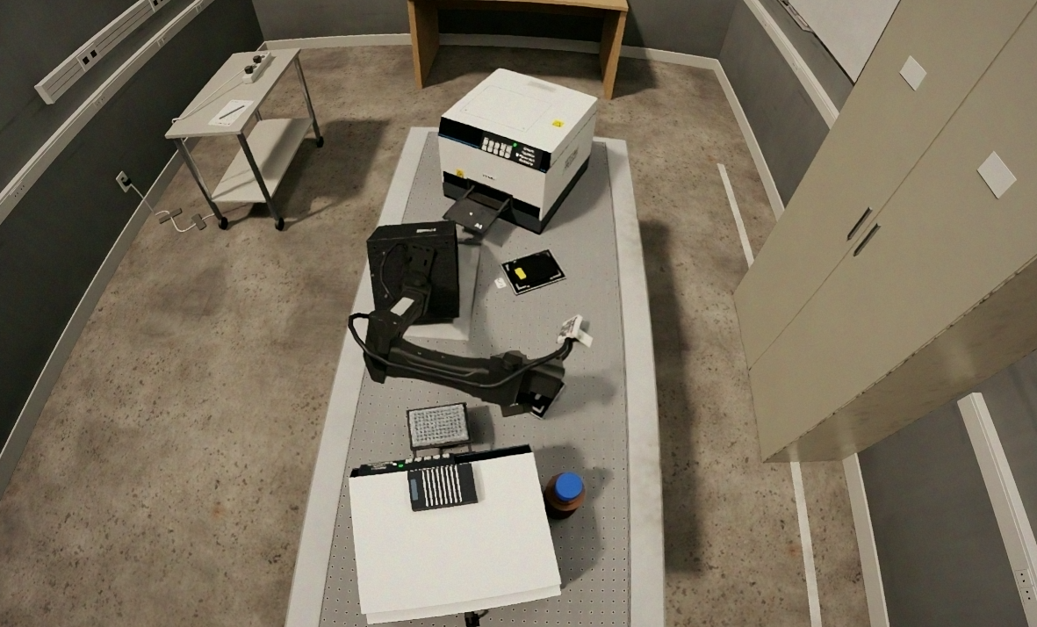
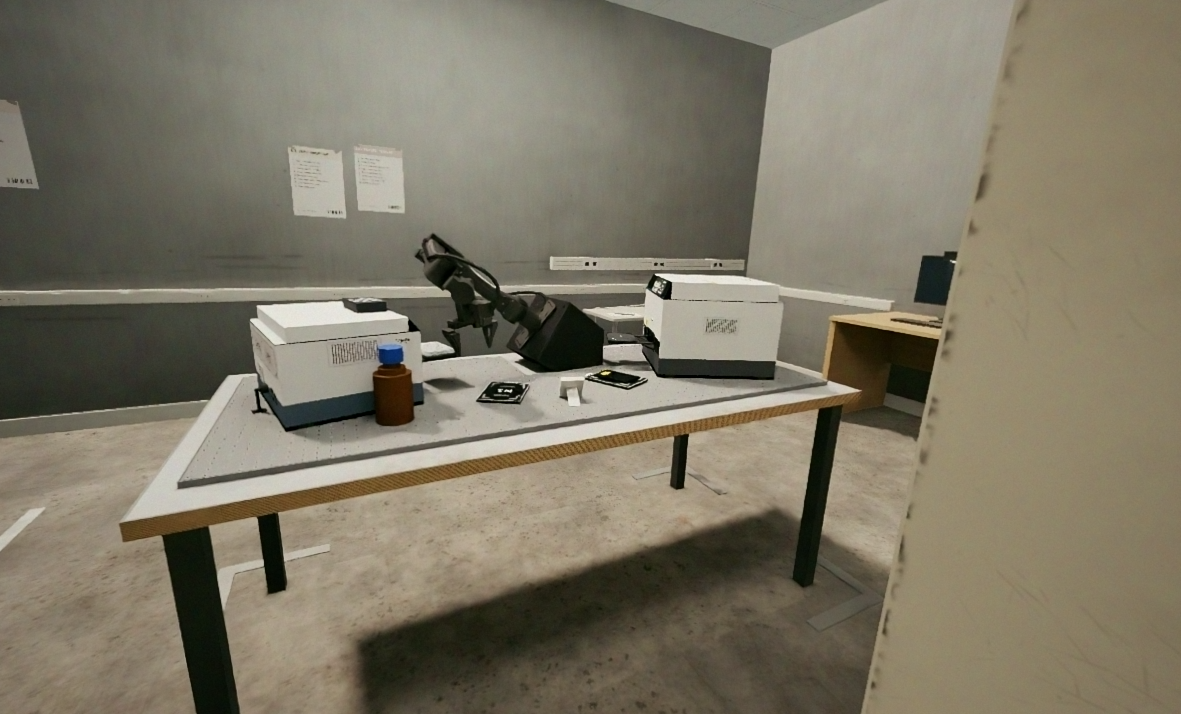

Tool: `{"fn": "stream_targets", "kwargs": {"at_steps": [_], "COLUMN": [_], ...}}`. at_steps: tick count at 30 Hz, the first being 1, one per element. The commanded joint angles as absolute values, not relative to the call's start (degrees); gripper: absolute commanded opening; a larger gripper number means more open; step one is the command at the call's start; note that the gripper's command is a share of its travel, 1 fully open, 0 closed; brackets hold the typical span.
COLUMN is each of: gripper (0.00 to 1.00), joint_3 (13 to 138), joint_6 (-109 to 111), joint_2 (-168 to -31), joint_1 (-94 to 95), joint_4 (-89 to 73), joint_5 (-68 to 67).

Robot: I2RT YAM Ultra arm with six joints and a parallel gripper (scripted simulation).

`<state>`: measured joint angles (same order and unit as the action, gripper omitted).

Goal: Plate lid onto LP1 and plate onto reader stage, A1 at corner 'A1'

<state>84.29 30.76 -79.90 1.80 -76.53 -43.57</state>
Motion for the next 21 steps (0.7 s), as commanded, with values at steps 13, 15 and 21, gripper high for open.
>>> {"fn": "stream_targets", "kwargs": {"at_steps": [13, 15, 21], "gripper": [1.0, 1.0, 1.0], "joint_3": [84.9, 85.4, 84.7], "joint_6": [38.4, 39.5, 42.2], "joint_2": [-70.8, -69.7, -65.9], "joint_1": [-2.9, -3.9, -5.9], "joint_4": [-79.0, -79.4, -79.8], "joint_5": [-42.7, -42.4, -42.9]}}
